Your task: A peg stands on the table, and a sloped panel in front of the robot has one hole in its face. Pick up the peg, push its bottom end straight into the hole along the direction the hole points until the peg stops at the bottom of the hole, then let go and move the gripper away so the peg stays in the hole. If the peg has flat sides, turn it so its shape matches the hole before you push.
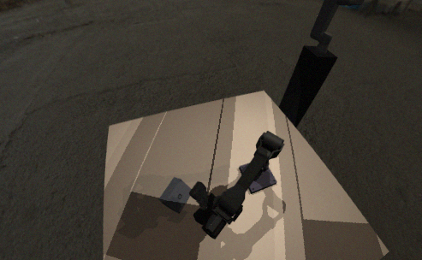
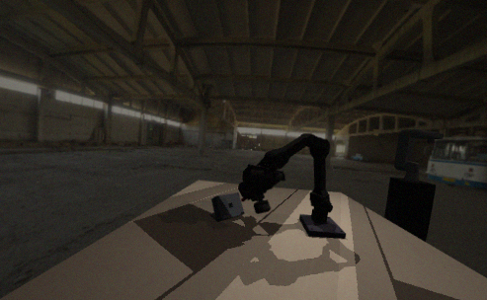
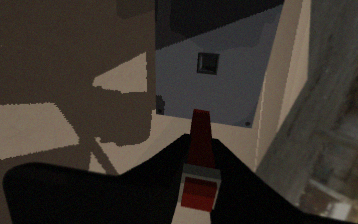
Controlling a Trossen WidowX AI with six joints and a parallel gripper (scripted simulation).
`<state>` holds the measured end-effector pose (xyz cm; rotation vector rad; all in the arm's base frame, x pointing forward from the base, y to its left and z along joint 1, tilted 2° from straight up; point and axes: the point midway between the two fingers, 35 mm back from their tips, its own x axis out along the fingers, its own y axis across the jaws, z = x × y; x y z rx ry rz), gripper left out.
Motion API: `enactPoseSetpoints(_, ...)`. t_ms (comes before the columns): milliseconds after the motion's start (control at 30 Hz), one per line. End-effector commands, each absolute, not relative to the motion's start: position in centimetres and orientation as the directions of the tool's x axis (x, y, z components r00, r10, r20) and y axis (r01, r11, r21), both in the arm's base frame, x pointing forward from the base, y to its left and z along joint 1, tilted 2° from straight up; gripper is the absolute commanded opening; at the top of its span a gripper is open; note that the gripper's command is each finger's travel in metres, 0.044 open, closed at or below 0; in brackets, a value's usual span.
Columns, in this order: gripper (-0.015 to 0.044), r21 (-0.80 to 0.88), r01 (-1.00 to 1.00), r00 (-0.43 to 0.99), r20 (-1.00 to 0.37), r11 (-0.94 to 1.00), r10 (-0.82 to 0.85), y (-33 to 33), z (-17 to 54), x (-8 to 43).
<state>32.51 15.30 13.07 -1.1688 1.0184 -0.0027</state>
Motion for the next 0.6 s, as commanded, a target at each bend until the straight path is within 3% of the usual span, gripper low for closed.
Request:
enactPoseSetpoints(0,0.0,-0.767,-0.484,0.594,-0.642,0.421,-0.486,15.8,13.1,32.4)
enactPoseSetpoints(567,0.0,-0.798,-0.473,0.643,-0.603,0.375,-0.472,17.2,12.9,32.4)
